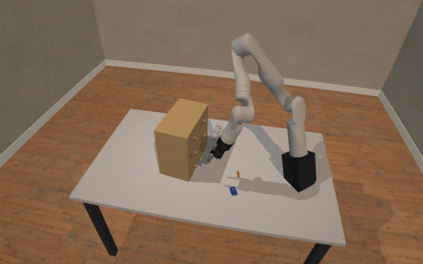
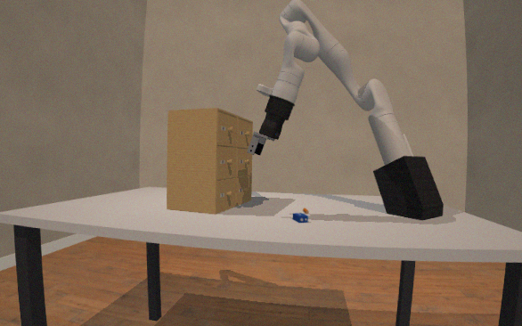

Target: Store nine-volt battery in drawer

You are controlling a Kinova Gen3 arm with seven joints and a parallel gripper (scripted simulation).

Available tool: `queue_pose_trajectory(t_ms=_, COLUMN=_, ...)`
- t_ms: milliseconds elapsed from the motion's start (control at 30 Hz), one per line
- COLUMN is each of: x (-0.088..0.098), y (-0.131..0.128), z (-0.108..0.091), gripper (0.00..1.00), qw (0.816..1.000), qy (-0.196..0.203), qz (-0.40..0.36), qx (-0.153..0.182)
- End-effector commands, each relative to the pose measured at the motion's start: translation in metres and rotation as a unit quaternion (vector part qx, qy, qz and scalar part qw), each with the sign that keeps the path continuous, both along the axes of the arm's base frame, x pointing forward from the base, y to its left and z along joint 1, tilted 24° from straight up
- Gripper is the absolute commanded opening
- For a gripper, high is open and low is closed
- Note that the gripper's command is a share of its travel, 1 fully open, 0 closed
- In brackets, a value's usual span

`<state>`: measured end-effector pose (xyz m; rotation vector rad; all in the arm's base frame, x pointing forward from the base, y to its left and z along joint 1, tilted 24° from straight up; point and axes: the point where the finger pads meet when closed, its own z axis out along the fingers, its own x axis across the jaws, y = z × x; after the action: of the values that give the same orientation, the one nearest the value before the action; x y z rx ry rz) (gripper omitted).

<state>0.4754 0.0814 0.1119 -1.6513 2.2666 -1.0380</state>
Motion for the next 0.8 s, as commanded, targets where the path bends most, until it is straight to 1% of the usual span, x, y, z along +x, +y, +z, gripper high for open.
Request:
queue_pose_trajectory(t_ms=0, x=-0.002, y=0.001, z=-0.005, gripper=1.00, qw=1.000, qy=-0.004, qz=0.007, qx=-0.007)
queue_pose_trajectory(t_ms=267, x=0.002, y=-0.002, z=-0.009, gripper=1.00, qw=0.999, qy=-0.034, qz=0.016, qx=-0.020)
queue_pose_trajectory(t_ms=333, x=0.002, y=-0.002, z=-0.009, gripper=1.00, qw=0.999, qy=-0.034, qz=0.016, qx=-0.020)
queue_pose_trajectory(t_ms=767, x=0.010, y=-0.008, z=-0.015, gripper=1.00, qw=0.995, qy=-0.086, qz=0.032, qx=-0.042)
